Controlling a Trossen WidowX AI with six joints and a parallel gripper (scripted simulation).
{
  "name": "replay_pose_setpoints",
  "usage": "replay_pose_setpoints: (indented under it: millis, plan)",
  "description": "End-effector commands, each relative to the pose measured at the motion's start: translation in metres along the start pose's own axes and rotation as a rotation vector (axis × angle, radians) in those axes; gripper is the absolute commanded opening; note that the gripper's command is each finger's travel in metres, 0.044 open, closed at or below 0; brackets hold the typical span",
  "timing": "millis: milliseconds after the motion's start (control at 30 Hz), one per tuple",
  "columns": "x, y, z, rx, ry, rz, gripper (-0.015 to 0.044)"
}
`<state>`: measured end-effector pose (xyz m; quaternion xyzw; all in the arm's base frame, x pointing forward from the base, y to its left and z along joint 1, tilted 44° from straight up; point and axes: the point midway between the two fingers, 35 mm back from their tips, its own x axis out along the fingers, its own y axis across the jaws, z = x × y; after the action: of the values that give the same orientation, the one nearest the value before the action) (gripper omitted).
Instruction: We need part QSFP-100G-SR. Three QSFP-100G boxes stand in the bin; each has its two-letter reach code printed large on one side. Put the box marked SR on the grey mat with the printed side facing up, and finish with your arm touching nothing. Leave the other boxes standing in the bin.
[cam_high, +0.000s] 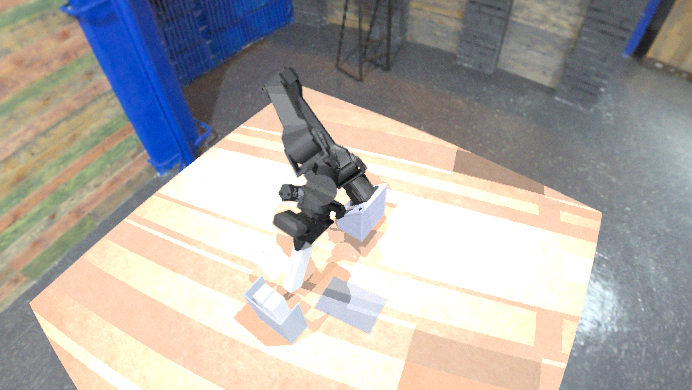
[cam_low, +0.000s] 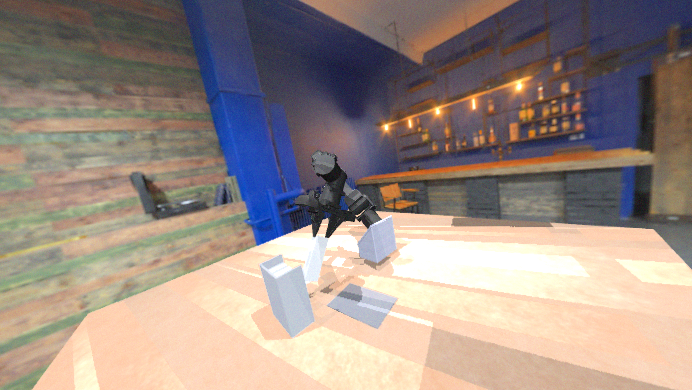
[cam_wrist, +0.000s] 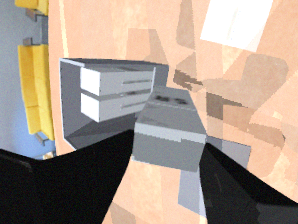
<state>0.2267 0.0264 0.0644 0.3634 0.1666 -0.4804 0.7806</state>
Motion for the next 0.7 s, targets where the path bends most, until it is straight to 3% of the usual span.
replay_pose_setpoints:
  millis: [0,667]
  plan:
    - [0.000,-0.001,0.007,-0.005,-0.006,0.002,0.0153]
    - [0.022,-0.014,0.009,-0.005,-0.005,0.001,0.0153]
